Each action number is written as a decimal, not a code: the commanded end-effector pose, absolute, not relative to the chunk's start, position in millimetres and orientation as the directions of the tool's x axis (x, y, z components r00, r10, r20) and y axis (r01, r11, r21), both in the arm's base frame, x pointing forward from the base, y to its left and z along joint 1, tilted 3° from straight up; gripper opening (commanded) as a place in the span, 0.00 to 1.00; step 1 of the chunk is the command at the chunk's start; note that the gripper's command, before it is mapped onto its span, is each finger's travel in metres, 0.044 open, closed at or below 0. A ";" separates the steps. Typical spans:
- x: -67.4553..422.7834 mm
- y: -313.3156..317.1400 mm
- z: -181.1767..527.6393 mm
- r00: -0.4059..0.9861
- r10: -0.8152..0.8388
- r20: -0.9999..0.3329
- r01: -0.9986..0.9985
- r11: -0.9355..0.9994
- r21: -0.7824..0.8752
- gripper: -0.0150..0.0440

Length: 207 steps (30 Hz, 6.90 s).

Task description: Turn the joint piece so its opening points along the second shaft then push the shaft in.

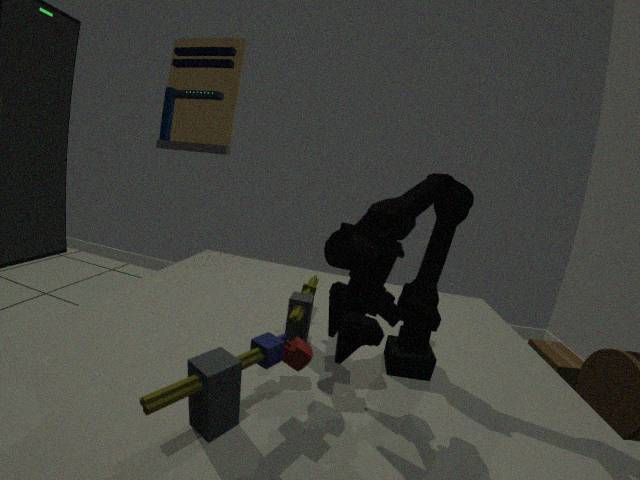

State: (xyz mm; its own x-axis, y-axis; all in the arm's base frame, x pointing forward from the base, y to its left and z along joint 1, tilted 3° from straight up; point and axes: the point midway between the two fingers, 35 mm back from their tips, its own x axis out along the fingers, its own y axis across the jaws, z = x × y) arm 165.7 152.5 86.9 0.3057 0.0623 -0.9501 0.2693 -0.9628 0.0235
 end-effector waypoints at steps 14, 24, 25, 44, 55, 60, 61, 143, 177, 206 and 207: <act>189.8 157.9 61.7 0.309 0.059 -0.949 0.272 -0.962 0.029 1.00; 230.2 167.1 62.5 0.313 0.060 -0.948 0.272 -0.962 0.029 1.00; 232.3 167.5 62.4 0.313 0.060 -0.948 0.272 -0.962 0.029 1.00; 242.2 169.7 36.9 0.313 0.060 -0.948 0.272 -0.962 0.029 1.00; 242.9 169.8 34.6 0.313 0.060 -0.948 0.272 -0.962 0.029 0.64; 242.9 169.8 34.6 0.313 0.060 -0.948 0.272 -0.962 0.029 0.56; 242.9 169.8 34.6 0.313 0.060 -0.948 0.272 -0.962 0.029 0.56; 242.9 169.8 34.6 0.313 0.060 -0.948 0.272 -0.962 0.029 0.56; 243.1 166.4 36.1 0.265 0.065 -0.962 0.366 -0.930 0.037 0.25; 243.9 159.1 39.9 0.169 0.054 -0.984 0.561 -0.827 0.051 0.25; 244.0 159.1 40.0 0.169 0.054 -0.984 0.561 -0.827 0.051 0.25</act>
